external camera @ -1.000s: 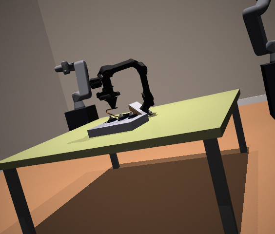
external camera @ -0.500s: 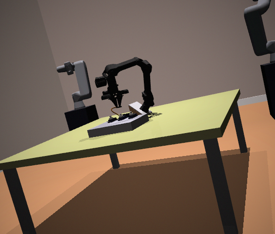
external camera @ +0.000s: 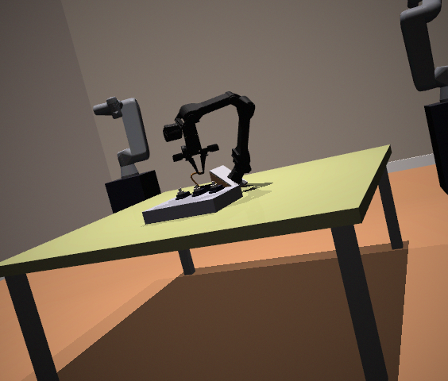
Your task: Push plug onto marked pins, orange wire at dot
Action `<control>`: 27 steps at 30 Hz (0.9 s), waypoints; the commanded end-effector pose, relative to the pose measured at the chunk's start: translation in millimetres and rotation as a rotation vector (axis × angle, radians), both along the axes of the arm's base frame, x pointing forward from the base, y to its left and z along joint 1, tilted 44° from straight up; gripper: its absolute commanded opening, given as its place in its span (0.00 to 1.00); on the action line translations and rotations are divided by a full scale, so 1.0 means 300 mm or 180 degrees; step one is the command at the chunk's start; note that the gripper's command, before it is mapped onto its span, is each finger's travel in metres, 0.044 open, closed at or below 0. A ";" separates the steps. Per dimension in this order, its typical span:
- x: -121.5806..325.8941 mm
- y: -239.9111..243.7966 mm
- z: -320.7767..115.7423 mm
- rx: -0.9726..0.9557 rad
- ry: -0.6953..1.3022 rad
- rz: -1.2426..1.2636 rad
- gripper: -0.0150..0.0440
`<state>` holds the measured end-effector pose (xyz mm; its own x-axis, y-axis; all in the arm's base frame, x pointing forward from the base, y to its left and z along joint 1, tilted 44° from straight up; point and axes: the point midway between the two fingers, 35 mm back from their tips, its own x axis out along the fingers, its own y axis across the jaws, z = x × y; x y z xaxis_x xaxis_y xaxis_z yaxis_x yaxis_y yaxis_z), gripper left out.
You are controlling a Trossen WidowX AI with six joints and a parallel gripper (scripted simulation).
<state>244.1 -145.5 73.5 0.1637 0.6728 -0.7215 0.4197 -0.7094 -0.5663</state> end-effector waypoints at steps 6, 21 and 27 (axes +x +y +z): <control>-0.049 0.049 0.017 0.0138 0.0643 -0.0682 0.25; -0.081 0.137 -0.019 0.0284 0.1244 -0.1328 0.25; -0.074 0.188 -0.069 0.0296 0.1276 -0.1362 0.25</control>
